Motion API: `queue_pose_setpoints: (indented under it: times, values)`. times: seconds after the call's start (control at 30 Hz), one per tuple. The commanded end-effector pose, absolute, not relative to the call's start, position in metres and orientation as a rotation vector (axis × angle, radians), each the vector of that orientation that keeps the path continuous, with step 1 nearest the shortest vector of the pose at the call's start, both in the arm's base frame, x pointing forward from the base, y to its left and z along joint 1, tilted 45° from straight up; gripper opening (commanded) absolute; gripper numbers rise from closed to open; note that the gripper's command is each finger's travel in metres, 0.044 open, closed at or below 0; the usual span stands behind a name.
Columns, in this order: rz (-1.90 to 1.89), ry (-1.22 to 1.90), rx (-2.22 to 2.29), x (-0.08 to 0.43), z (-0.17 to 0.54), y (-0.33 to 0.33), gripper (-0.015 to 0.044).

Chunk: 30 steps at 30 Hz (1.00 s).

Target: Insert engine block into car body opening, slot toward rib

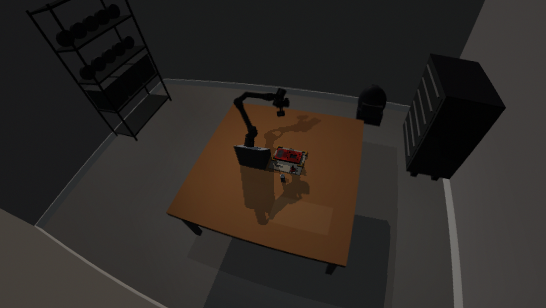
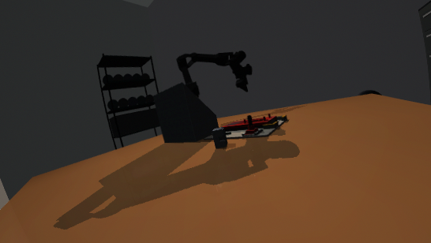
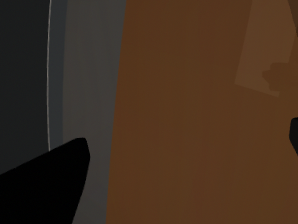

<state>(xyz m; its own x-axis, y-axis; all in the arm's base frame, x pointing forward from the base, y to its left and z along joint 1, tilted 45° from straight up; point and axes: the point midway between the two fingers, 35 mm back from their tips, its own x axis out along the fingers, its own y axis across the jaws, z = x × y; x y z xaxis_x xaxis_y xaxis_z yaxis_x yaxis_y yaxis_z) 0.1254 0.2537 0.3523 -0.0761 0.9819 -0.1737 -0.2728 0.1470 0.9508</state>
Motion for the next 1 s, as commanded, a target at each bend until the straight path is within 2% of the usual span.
queue_pose_setpoints:
  times: [0.0, 0.4, 0.73, 0.97]
  values:
    - [1.195, 1.101, 0.791, 0.161, 0.336, 0.254, 0.0440]
    - [0.909, 1.050, 0.675, 0.274, 0.264, 0.224, 0.0440]
    - [0.747, 1.083, 0.503, 0.351, 0.182, 0.153, 0.0440]
    - [0.703, 1.162, 0.330, 0.385, 0.101, 0.072, 0.0440]
